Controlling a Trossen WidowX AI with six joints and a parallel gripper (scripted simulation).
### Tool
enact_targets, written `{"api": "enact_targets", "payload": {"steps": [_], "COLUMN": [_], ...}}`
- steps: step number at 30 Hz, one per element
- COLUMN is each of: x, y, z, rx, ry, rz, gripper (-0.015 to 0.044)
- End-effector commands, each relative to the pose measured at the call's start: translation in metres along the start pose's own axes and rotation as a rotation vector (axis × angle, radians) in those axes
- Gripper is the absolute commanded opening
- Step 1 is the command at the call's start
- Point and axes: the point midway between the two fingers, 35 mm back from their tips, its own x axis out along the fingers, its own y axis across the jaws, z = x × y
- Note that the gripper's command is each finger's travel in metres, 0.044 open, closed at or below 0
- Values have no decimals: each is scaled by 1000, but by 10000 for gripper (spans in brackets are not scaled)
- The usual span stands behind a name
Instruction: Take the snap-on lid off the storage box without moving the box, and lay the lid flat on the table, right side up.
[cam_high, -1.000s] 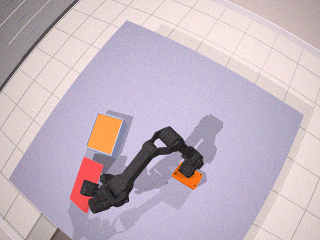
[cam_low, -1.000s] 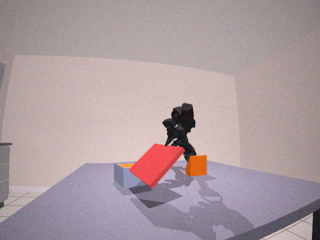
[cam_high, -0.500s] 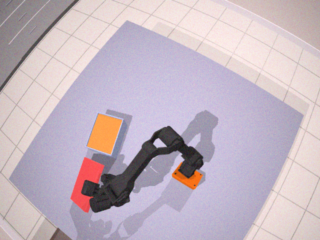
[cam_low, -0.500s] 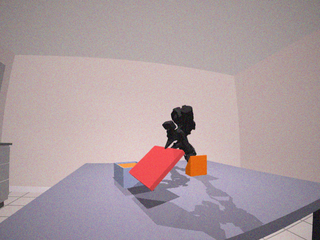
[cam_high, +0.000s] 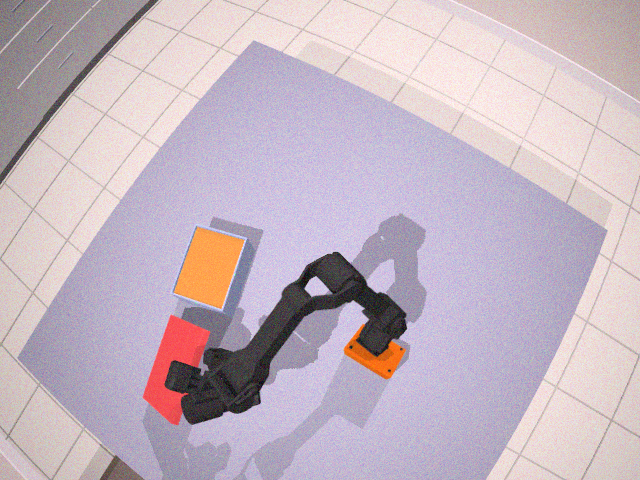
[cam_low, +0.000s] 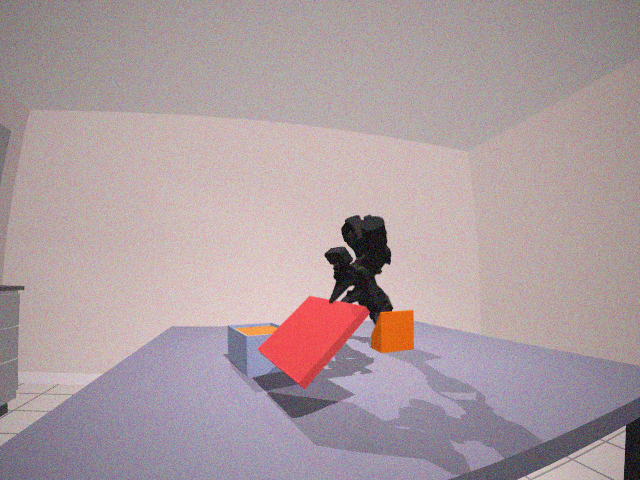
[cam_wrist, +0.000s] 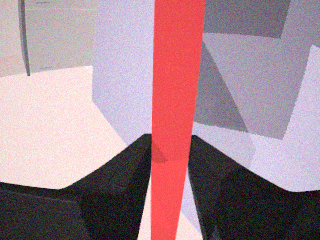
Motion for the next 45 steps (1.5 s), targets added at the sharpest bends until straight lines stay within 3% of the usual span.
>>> {"api": "enact_targets", "payload": {"steps": [1, 45], "x": [2, 25], "y": [-2, -29], "z": [0, 1], "rx": [-2, -2], "ry": [-6, -7], "rz": [7, 7], "gripper": [0, 0]}}
